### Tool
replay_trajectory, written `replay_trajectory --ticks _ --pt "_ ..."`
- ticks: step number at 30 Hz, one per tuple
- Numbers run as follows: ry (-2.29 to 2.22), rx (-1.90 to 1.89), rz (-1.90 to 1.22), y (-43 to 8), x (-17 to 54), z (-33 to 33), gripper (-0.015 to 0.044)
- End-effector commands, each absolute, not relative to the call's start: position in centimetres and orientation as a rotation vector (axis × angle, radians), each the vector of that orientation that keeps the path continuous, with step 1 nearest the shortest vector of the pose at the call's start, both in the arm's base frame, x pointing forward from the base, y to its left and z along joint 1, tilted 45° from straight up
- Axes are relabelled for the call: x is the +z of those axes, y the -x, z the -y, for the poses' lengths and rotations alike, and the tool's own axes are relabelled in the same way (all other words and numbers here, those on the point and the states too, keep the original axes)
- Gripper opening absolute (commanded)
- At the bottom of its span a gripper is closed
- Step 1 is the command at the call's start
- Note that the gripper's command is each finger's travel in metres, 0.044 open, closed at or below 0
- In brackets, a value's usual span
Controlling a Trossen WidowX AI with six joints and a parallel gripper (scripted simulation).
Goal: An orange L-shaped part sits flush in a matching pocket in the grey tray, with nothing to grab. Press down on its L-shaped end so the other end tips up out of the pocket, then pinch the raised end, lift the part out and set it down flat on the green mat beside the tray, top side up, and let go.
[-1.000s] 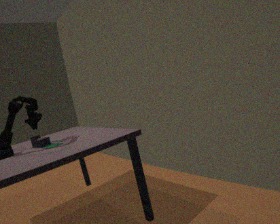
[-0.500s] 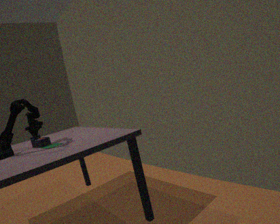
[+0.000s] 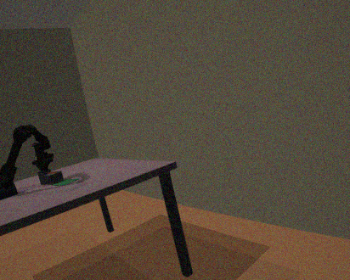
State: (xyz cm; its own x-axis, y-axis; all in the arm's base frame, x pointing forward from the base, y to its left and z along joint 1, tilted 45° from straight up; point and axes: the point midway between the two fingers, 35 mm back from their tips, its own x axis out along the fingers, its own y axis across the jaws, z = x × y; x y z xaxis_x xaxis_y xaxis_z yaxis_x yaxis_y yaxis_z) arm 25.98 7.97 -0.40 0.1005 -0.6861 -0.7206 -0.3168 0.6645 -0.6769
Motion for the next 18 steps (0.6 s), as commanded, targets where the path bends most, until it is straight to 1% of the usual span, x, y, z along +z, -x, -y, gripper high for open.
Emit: replay_trajectory --ticks 1,18 --pt "0.881 -0.335 -1.499 -26.0 -1.0 -7.3 0.0180" --pt "0.882 -0.336 -1.499 -26.2 -2.4 -5.8 0.0180"
